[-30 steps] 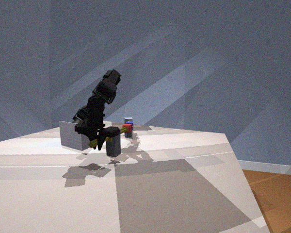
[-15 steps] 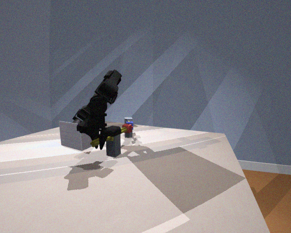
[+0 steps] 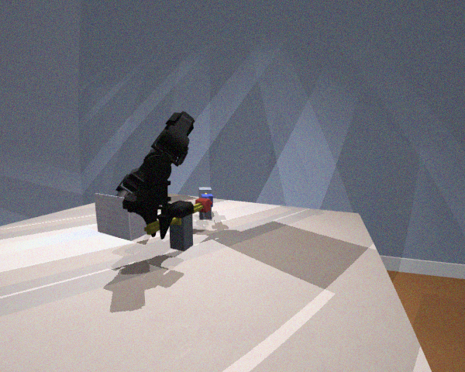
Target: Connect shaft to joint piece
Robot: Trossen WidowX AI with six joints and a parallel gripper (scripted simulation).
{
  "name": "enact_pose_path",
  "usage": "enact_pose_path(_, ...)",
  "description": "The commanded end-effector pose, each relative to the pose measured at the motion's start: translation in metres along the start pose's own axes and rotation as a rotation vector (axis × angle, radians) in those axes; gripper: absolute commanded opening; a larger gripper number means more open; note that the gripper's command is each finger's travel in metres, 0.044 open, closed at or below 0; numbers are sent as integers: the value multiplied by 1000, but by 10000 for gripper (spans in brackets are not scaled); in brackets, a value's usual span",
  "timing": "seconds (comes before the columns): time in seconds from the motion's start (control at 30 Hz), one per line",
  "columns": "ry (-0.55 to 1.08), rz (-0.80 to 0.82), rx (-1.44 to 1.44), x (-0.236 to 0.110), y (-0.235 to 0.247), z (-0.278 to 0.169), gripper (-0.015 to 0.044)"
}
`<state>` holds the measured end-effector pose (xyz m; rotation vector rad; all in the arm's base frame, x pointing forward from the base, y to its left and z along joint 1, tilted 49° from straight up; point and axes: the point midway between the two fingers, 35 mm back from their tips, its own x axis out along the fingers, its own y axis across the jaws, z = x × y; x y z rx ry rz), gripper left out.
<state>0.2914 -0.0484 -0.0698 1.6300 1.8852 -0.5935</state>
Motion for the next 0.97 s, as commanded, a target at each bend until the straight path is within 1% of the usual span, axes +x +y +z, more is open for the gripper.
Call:
enact_pose_path(0.0, 0, -1, -1, 0, 0, 0, 198)
enact_pose_path(0.3, 0, -1, -1, 0, 0, 0, 434)
enact_pose_path(0.63, 0, -1, -1, 0, 0, 0, 440)
enact_pose_path(0.67, 0, -2, 0, -2, 0, 0, 440)
enact_pose_path(0.77, 6, -3, 2, -26, 0, 0, 440)
enact_pose_path(0.87, 6, -4, 3, -28, -1, 0, 440)
enact_pose_path(0.93, 6, -3, 4, -38, -1, 0, 440)
